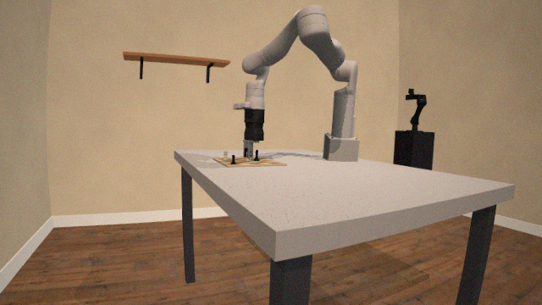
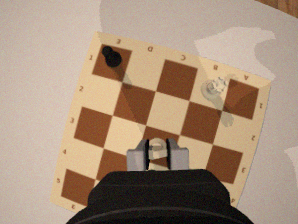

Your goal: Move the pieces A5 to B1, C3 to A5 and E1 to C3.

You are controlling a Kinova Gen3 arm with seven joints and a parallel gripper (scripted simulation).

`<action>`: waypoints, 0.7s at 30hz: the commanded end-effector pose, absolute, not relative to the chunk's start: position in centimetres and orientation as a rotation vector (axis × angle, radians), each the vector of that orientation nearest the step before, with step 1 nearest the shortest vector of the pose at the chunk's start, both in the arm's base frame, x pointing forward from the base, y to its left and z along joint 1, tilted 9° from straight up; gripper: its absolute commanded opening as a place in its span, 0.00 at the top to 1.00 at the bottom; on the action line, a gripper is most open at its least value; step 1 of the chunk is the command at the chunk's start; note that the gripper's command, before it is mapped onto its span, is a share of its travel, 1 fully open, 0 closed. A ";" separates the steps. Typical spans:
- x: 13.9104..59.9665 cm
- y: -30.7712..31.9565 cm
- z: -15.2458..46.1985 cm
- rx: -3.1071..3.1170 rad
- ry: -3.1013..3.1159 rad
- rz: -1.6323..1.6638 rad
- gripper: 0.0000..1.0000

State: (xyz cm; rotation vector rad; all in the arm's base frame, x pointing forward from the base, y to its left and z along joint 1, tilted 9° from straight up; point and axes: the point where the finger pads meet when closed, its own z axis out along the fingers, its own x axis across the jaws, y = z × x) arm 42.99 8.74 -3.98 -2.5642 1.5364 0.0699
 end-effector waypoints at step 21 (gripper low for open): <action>43.0 8.4 -1.7 -2.563 1.536 0.068 1.00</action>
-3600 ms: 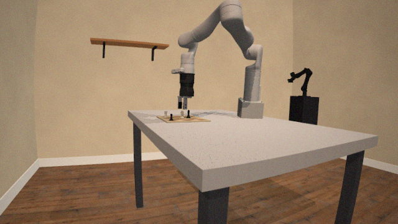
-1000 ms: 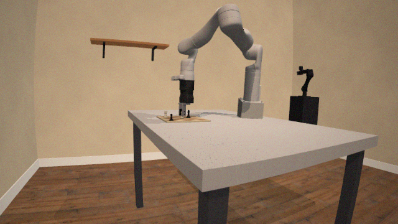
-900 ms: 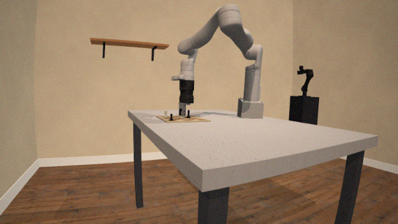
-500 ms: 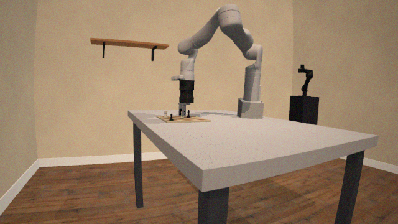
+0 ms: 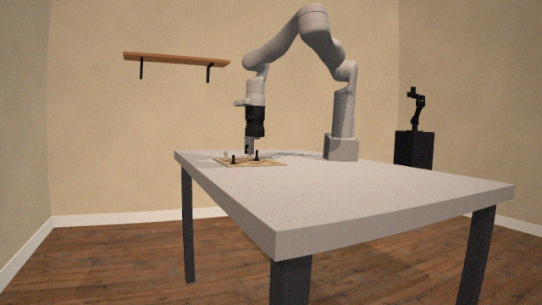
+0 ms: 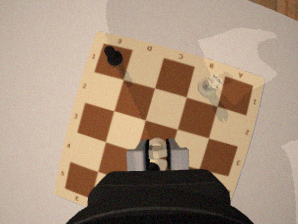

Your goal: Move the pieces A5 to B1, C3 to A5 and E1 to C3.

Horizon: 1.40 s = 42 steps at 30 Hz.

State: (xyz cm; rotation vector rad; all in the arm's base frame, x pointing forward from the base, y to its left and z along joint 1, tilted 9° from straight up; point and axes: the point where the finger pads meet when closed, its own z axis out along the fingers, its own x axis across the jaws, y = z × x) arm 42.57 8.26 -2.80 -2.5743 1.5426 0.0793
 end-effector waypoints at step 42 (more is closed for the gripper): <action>36.5 -1.4 4.4 -2.296 1.926 0.104 1.00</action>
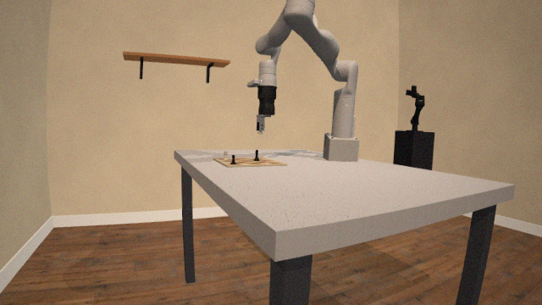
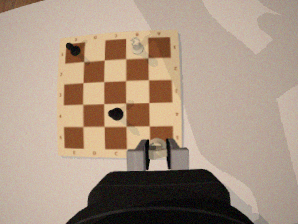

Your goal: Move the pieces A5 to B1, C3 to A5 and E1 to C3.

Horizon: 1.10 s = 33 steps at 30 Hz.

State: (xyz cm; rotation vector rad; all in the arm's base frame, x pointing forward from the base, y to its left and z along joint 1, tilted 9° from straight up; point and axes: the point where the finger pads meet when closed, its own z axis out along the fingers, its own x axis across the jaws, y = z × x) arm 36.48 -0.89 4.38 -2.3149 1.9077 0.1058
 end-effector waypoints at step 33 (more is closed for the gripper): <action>36.8 -0.4 -2.7 -2.296 1.925 0.104 1.00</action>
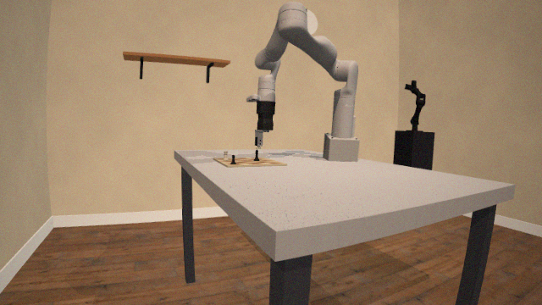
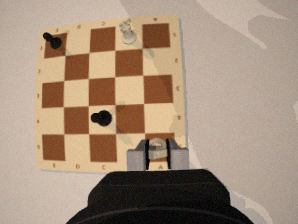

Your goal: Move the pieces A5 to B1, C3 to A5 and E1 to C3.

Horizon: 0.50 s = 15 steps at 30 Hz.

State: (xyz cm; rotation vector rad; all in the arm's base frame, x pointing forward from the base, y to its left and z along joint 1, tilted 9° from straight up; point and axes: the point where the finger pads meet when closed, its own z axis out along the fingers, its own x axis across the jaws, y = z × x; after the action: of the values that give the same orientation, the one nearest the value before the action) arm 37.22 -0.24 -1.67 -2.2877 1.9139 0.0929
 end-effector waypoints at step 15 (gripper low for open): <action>36.9 0.0 -5.1 -2.296 1.925 0.104 1.00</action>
State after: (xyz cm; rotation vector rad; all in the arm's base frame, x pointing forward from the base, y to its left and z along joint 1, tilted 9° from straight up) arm 36.92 0.01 -5.06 -2.2962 1.9241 0.1045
